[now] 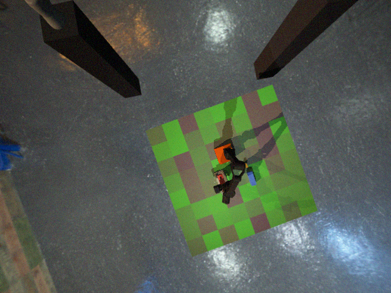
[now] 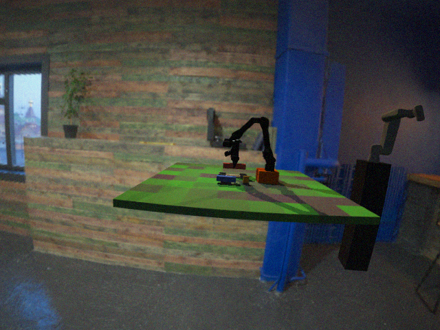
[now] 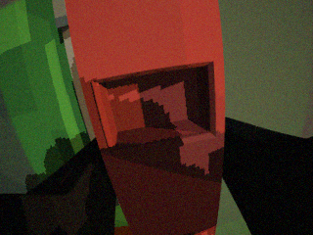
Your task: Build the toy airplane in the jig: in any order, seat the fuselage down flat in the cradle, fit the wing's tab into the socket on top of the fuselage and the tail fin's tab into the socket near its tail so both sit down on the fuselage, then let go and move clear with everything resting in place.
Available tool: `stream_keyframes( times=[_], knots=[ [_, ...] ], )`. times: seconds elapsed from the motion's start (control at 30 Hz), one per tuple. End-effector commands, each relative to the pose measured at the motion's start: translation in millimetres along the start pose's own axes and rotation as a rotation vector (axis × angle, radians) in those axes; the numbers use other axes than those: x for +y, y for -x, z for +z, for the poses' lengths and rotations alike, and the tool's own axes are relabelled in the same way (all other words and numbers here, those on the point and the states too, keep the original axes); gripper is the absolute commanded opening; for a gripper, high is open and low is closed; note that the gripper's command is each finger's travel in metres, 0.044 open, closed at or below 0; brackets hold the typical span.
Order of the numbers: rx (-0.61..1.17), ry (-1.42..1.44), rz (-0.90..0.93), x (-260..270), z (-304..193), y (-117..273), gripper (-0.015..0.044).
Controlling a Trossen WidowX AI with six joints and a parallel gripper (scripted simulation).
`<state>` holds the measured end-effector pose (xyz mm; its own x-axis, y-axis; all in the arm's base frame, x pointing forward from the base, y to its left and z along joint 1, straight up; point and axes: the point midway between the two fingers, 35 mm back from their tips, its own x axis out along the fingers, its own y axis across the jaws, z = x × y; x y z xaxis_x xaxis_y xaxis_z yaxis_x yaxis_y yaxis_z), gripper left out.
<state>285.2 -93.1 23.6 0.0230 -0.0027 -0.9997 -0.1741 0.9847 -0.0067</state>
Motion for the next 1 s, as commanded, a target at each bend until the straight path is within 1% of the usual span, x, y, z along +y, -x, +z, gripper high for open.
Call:
stream_keyframes(
  times=[0.0,0.37,0.97],
  knots=[
    [0.001,0.006,0.002,0.3,-0.7,-1.0,0.0195],
    [0.001,0.006,0.002,0.3,-0.7,-2.1,0.0195],
    [0.002,0.006,0.002,0.5,-0.9,-31.6,0.0195]
  ],
)
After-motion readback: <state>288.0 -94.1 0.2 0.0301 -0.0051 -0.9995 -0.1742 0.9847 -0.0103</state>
